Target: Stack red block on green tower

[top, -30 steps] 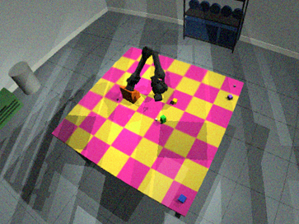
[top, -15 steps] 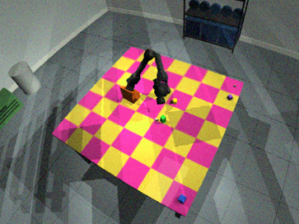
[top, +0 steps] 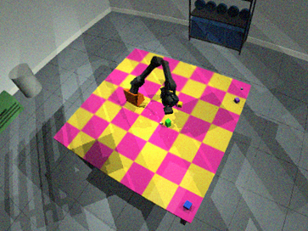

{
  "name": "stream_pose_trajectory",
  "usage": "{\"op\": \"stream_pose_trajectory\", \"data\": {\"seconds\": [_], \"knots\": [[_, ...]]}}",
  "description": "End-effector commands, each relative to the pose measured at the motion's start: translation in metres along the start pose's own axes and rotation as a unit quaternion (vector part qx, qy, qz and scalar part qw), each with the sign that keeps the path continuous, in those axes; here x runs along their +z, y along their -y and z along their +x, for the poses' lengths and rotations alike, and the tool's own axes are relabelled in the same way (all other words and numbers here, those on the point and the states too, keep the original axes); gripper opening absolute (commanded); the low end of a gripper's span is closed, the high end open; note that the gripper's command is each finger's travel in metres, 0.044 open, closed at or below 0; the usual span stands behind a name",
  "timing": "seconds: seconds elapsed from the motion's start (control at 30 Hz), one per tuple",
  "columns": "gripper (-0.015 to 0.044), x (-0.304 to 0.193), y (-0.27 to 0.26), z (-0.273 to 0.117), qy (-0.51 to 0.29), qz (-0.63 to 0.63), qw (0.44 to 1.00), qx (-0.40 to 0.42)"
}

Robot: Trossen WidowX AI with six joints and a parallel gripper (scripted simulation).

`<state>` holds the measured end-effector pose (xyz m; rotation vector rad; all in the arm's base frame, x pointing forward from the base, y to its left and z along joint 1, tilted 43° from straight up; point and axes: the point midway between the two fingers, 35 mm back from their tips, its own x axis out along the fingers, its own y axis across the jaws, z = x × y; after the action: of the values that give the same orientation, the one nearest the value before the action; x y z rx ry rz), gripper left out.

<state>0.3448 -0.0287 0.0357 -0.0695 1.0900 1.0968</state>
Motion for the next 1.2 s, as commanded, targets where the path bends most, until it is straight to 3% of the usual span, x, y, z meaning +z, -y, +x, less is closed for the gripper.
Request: {"op": "stream_pose_trajectory", "data": {"seconds": [0.0, 0.3, 0.93, 1.17], "knots": [[0.0000, -0.001, 0.017, 0.001, -0.003, -0.002, 1.000, 0.000], [0.0000, -0.008, 0.052, 0.006, -0.003, -0.003, 1.000, -0.001], [0.0000, -0.008, 0.052, 0.055, -0.002, -0.003, 1.000, -0.001], [0.0000, -0.008, 0.052, 0.055, -0.002, -0.003, 1.000, -0.001]]}}
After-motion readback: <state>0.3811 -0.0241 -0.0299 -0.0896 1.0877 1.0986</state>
